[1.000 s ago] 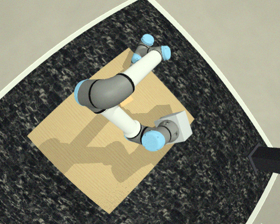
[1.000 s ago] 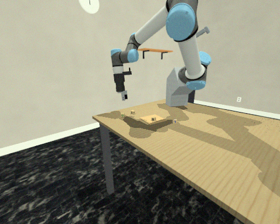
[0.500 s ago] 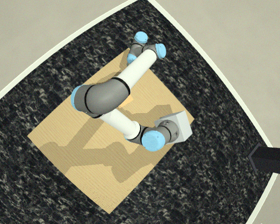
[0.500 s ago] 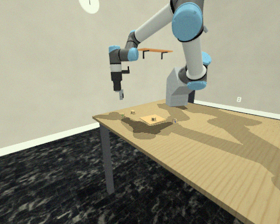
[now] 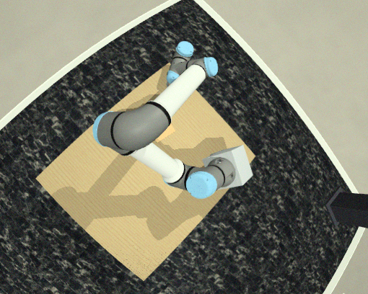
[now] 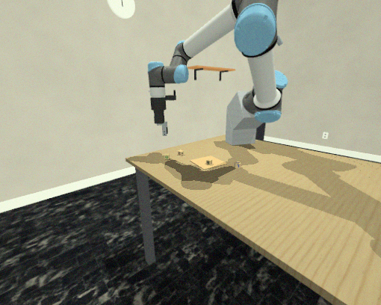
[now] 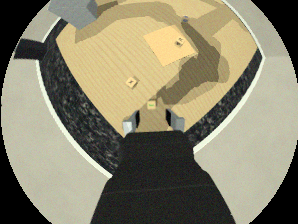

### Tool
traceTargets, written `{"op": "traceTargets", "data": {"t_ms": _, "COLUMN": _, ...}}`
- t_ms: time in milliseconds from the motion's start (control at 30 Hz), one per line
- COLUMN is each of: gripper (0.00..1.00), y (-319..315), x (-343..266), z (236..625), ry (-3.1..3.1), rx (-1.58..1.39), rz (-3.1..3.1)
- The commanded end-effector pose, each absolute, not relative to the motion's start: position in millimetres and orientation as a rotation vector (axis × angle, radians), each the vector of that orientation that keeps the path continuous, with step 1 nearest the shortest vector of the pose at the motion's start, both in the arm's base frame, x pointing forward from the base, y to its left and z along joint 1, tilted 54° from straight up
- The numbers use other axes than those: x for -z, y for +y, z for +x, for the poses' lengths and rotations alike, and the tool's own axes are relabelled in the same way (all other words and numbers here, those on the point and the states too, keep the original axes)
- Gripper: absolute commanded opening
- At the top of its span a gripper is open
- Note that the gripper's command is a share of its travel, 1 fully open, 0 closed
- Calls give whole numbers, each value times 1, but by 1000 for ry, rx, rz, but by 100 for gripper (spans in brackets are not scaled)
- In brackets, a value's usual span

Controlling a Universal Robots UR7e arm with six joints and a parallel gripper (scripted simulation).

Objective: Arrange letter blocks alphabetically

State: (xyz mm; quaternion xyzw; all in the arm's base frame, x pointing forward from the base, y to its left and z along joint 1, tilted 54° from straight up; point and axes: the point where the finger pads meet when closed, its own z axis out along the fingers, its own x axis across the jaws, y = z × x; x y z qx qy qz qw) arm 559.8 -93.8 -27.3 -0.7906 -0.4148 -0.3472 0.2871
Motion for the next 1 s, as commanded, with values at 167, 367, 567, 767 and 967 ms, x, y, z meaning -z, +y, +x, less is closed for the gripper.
{"op": "traceTargets", "data": {"t_ms": 167, "gripper": 100, "y": -82, "x": 19, "z": 554, "ry": -1079, "rx": 914, "rz": -2121}}
{"op": "traceTargets", "data": {"t_ms": 367, "gripper": 100, "y": -47, "x": -4, "z": 534, "ry": -957, "rx": 866, "rz": -2156}}
{"op": "traceTargets", "data": {"t_ms": 567, "gripper": 100, "y": 1, "x": -31, "z": 503, "ry": -797, "rx": 800, "rz": -2193}}
{"op": "traceTargets", "data": {"t_ms": 767, "gripper": 100, "y": 31, "x": -44, "z": 482, "ry": -698, "rx": 759, "rz": -2211}}
{"op": "traceTargets", "data": {"t_ms": 967, "gripper": 100, "y": 77, "x": -59, "z": 447, "ry": -545, "rx": 693, "rz": -2230}}
